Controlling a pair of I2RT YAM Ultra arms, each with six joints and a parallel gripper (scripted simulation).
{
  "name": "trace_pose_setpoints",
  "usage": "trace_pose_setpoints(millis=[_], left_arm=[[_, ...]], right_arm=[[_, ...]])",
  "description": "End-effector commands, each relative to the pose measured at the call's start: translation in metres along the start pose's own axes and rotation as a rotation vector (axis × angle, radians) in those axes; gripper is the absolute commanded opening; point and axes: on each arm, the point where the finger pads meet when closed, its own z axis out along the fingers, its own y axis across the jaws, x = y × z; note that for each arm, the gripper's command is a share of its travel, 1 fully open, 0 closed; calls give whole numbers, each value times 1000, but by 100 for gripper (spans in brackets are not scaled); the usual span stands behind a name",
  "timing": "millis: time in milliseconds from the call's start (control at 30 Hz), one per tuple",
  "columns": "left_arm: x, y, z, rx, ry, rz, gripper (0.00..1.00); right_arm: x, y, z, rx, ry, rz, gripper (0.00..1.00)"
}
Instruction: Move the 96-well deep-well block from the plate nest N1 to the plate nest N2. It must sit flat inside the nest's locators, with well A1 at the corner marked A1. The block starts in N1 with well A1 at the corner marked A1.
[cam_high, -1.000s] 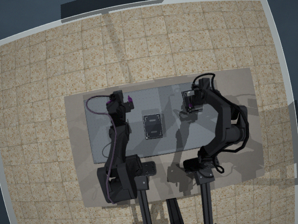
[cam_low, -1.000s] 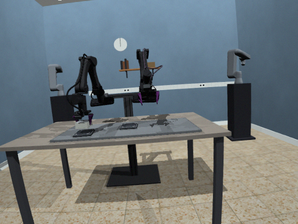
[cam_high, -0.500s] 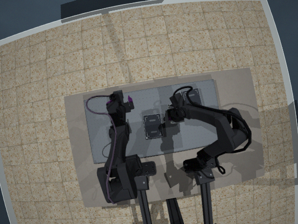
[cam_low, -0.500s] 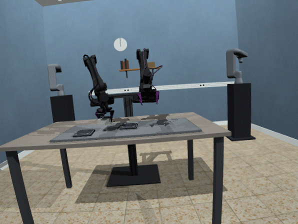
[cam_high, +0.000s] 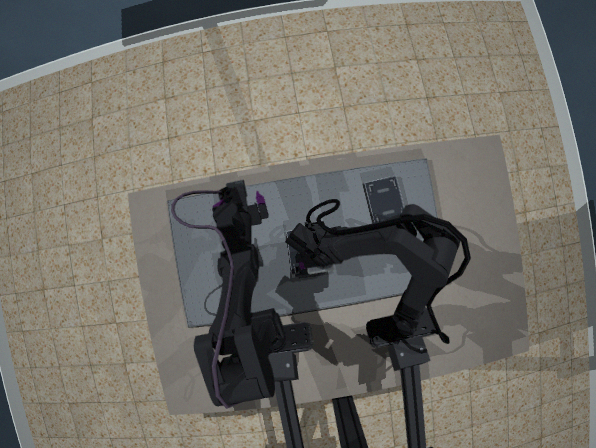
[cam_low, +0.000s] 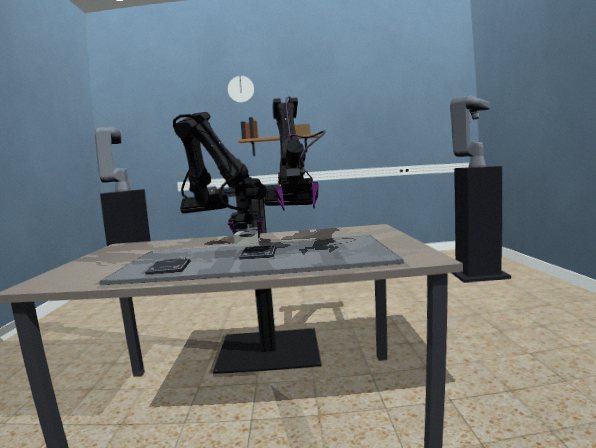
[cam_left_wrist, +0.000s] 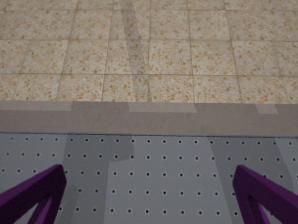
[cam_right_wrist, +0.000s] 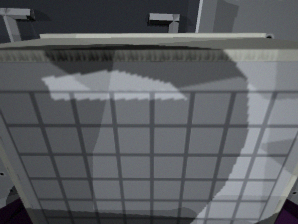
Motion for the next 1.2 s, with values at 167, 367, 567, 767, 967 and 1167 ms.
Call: trace_pose_setpoints(millis=[167,367,567,767,967,1167], left_arm=[[7,-1,1,8,9,3,100],[7,-1,1,8,9,3,100],[7,-1,1,8,9,3,100],[7,-1,1,8,9,3,100],[-2,-2,0,13,-12,2,100],[-2,-2,0,13,-12,2,100]], right_arm=[[-5,37,-9,4,-51,31,81],[-9,43,-1,-29,-65,41,81],[-11,40,9,-23,-63,38,81],[-7,37,11,-7,-50,38,81],[-7,37,11,-7,-50,38,81],[-15,44,8,-13,-56,41,81]])
